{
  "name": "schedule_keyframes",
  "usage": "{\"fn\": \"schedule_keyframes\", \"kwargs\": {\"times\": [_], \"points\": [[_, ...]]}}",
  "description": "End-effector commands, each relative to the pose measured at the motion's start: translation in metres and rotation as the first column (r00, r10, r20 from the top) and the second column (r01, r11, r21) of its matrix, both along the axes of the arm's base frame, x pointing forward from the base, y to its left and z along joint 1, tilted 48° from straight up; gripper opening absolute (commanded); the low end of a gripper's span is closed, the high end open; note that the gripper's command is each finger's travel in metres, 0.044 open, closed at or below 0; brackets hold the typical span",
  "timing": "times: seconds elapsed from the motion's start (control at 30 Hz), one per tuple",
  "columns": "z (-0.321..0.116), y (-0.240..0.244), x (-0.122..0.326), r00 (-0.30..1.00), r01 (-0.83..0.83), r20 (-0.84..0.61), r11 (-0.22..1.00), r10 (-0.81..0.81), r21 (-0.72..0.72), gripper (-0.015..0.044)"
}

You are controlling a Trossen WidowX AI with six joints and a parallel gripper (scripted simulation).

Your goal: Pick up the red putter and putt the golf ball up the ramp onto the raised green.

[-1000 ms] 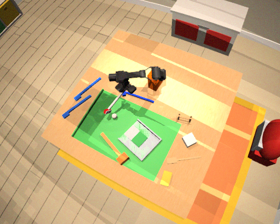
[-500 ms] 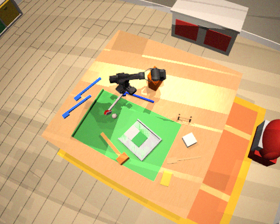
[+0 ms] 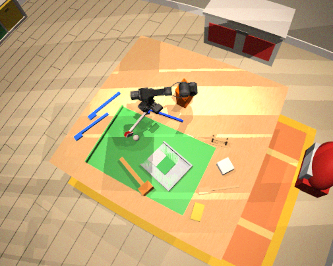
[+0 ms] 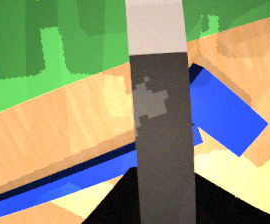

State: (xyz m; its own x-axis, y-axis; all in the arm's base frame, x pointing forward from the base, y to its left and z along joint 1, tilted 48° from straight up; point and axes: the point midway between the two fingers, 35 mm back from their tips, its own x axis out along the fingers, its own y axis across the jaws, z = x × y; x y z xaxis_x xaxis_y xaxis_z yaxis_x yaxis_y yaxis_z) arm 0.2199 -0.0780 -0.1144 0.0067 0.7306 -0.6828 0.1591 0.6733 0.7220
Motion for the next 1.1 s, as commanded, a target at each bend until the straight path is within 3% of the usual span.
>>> {"fn": "schedule_keyframes", "kwargs": {"times": [0.0, 0.6, 0.93, 1.07], "points": [[0.0, -0.002, 0.0, 1.0, 0.002, 0.002, 1.0, -0.002, -0.001, 0.0], [-0.02, -0.015, -0.005, 1.0, 0.016, -0.001, 1.0, -0.016, 0.006, 0.0], [0.071, 0.068, 0.02, 1.0, 0.014, 0.003, 1.0, -0.014, 0.008, 0.0], [0.078, 0.074, 0.019, 1.0, 0.013, 0.003, 1.0, -0.013, 0.011, 0.0]]}}
